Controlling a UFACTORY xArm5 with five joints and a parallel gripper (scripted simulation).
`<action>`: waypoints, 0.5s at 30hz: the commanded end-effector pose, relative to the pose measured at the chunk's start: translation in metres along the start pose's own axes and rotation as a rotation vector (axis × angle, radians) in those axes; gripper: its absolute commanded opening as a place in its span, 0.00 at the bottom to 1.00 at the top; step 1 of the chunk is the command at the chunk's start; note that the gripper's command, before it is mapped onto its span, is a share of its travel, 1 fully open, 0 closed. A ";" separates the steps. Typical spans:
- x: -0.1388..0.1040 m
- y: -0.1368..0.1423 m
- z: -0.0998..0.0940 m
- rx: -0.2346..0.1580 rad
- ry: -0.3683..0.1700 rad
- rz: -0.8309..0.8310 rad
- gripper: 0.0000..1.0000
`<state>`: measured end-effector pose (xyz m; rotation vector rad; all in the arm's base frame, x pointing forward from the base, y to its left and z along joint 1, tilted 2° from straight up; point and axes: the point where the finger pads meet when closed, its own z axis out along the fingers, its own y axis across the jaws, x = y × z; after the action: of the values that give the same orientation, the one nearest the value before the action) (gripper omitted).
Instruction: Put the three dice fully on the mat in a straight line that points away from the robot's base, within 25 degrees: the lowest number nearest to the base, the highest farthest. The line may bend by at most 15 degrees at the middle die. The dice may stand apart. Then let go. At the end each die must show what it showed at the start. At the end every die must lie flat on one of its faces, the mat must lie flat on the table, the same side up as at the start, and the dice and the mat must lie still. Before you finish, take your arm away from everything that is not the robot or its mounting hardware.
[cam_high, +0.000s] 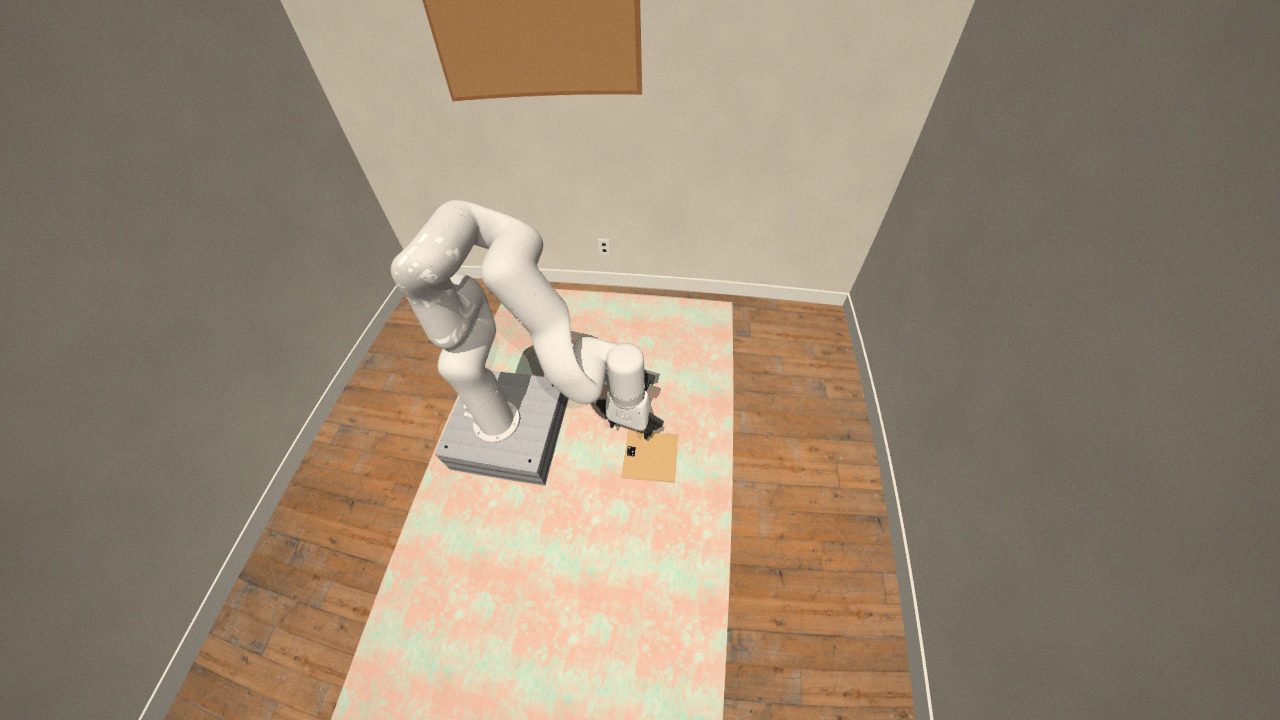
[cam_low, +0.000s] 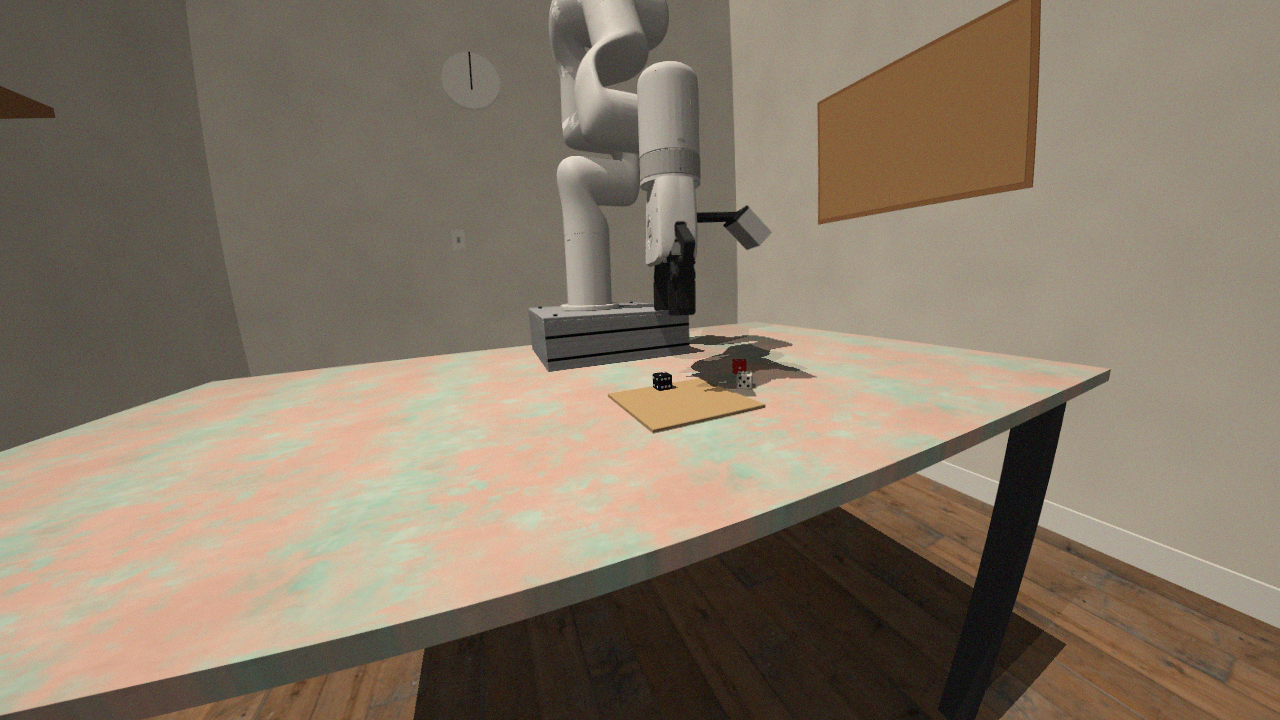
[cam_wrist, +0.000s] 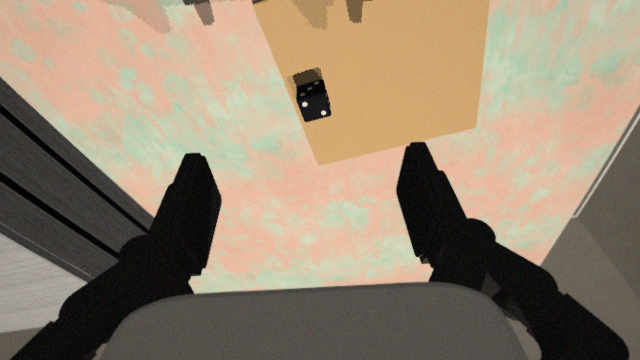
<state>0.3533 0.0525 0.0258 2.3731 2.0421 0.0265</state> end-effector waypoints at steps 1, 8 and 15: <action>0.010 -0.001 0.000 -0.003 0.002 0.154 1.00; 0.024 -0.006 0.002 -0.003 0.004 0.382 1.00; 0.036 -0.011 0.003 -0.002 0.005 0.570 1.00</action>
<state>0.3482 0.0830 0.0225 2.7802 1.4514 0.0320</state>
